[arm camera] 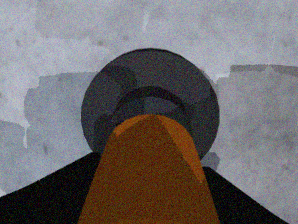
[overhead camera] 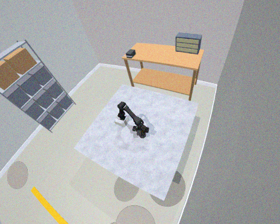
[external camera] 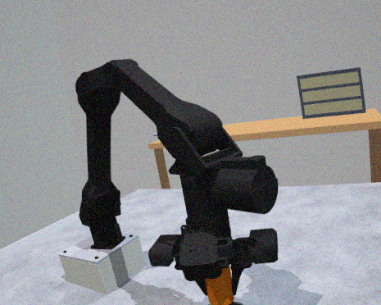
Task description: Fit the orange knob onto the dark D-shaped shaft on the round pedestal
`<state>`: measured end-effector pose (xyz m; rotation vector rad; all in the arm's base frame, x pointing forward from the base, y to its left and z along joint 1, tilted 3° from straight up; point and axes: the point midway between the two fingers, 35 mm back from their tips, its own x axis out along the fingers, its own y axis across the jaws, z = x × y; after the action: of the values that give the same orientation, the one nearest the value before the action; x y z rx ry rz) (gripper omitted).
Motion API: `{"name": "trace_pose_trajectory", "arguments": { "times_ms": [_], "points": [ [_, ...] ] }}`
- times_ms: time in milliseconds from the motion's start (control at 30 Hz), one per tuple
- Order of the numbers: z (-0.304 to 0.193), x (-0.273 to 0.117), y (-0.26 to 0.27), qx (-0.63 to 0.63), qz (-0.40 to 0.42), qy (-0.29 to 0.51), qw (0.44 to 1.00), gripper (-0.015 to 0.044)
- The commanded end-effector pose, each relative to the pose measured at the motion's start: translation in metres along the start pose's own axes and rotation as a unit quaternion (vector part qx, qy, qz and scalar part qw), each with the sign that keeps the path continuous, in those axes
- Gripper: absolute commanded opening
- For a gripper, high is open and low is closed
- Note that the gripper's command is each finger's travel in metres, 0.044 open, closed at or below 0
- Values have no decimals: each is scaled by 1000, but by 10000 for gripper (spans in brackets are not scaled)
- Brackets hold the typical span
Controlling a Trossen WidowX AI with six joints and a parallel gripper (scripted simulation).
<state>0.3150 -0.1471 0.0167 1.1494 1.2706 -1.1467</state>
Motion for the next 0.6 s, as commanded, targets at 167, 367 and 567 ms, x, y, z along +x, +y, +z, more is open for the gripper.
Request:
{"name": "trace_pose_trajectory", "arguments": {
  "times_ms": [167, 367, 567],
  "points": [
    [2, -5, 1, 3, 2, -2, 1000, 0],
    [1, -4, 1, 88, 2, -2, 996, 0],
    [1, -1, 0, 107, 2, -2, 994, 0]
  ]
}}
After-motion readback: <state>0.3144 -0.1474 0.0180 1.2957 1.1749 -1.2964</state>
